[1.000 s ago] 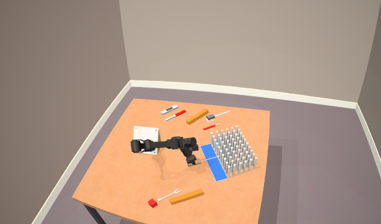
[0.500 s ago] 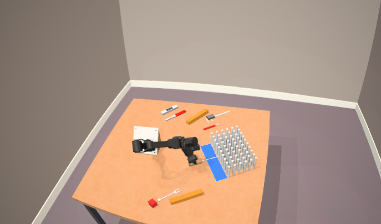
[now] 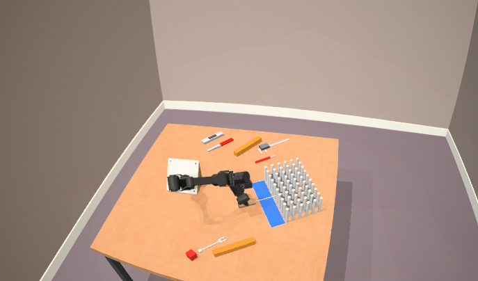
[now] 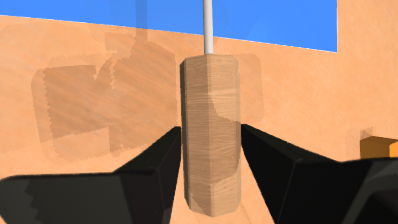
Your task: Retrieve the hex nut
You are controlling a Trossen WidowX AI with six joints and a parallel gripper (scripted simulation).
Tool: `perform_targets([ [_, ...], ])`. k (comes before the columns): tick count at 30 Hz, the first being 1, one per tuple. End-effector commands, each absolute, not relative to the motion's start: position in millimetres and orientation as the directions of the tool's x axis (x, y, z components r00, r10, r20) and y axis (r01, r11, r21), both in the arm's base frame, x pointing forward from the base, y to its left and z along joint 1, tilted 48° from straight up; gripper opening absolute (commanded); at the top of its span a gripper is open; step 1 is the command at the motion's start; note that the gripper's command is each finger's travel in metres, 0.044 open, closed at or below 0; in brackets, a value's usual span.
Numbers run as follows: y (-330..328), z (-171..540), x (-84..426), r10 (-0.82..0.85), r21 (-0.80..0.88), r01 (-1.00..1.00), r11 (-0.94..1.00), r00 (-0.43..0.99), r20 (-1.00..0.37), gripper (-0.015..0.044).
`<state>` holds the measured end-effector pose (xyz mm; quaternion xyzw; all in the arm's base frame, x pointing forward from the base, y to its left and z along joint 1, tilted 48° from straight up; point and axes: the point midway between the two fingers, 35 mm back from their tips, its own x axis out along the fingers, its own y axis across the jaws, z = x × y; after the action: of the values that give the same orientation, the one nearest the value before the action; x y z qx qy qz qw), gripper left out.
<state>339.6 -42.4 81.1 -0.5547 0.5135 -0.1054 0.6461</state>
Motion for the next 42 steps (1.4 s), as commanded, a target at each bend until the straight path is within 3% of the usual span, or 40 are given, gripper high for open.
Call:
perform_targets([
  [1, -41.4, 82.0, 343.5, -0.708, -0.83, -0.423, 0.364, 0.454, -0.542, 0.0],
  [42, -33.2, 74.4, 365.4, -0.707, -0.83, -0.422, 0.364, 0.455, -0.542, 0.0],
])
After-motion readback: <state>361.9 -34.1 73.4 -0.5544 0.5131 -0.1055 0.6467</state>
